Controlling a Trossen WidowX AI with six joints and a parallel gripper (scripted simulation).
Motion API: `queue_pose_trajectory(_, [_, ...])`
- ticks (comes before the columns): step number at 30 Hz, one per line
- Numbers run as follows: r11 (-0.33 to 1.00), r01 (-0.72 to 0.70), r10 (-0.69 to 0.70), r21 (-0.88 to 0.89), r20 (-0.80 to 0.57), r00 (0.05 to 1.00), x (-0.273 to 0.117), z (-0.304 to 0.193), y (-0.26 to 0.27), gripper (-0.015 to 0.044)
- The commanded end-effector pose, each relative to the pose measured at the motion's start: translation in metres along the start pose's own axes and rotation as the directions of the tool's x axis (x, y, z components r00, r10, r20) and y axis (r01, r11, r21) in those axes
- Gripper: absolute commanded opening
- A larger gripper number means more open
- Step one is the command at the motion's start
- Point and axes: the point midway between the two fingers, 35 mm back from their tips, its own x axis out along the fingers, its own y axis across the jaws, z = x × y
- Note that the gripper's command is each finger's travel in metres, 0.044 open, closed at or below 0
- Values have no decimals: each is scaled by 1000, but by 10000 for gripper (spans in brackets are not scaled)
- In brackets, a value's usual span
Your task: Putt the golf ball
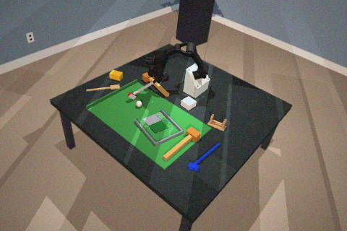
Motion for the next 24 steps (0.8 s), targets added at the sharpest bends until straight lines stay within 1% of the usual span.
queue_pose_trajectory(1, [1000,2,-2,-5,2,1000,0,1,-6,0])
queue_pose_trajectory(8, [1000,-2,2,0,-1,1000,1,0,0,0])
queue_pose_trajectory(10, [1000,2,-2,1,1,1000,-1,4,17,0])
queue_pose_trajectory(13, [1000,6,-6,1,3,1000,-3,9,59,0])
queue_pose_trajectory(18, [1000,-5,5,-4,0,1000,0,3,125,0])
queue_pose_trajectory(20, [1000,-8,8,-5,-1,1000,1,1,134,0])
queue_pose_trajectory(24, [1000,-8,8,-5,-1,1000,1,1,134,0])
